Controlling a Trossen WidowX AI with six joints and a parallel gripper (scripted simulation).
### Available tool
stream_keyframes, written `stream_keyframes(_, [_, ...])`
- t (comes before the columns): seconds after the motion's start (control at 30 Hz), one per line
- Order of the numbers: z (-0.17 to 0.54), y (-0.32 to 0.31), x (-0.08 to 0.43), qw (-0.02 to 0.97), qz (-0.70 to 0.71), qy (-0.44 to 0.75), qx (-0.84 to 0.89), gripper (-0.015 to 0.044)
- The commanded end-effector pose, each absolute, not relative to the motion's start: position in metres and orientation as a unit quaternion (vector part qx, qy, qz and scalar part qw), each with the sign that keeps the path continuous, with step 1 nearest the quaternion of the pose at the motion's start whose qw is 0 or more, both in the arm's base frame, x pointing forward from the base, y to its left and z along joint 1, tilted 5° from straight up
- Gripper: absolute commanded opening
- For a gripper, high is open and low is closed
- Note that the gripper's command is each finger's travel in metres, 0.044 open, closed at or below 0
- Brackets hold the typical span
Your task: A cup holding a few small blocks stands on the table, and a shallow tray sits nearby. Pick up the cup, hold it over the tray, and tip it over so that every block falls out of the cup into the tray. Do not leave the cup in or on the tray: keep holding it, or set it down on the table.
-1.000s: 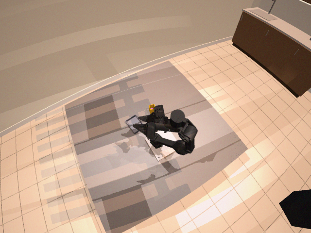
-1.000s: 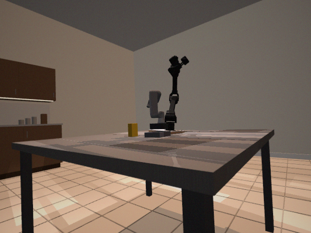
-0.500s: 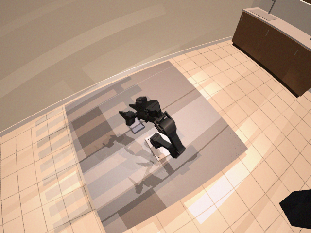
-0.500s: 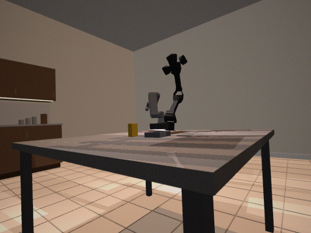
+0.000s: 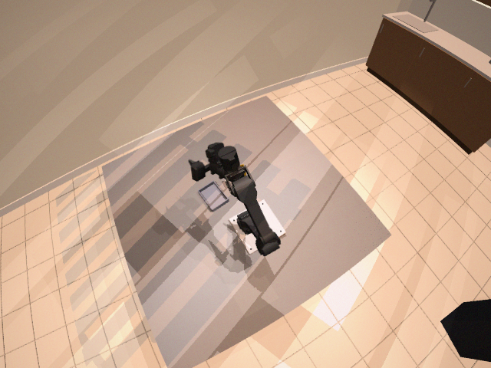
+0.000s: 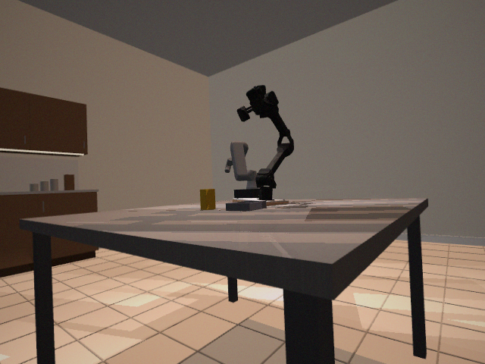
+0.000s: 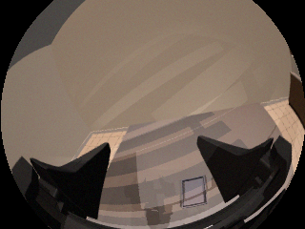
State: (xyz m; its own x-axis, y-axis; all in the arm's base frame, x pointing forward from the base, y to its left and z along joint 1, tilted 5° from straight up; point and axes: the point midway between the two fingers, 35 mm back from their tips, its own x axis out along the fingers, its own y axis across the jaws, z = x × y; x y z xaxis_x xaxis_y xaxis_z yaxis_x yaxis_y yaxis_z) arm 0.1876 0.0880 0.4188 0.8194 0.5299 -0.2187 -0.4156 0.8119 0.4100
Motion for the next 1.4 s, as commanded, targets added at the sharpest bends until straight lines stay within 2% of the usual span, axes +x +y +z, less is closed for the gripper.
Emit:
stream_keyframes(0.0, [0.395, 0.078, 0.21, 0.947, 0.228, 0.166, 0.157, 0.044])
stream_keyframes(0.33, [0.331, 0.039, 0.254, 0.964, 0.16, 0.174, 0.118, 0.044])
stream_keyframes(0.63, [0.266, -0.004, 0.273, 0.973, 0.101, 0.187, 0.086, 0.044])
stream_keyframes(1.23, [0.132, -0.078, 0.253, 0.974, -0.01, 0.224, 0.035, 0.044])
stream_keyframes(1.37, [0.121, -0.083, 0.248, 0.973, -0.018, 0.228, 0.032, 0.044])
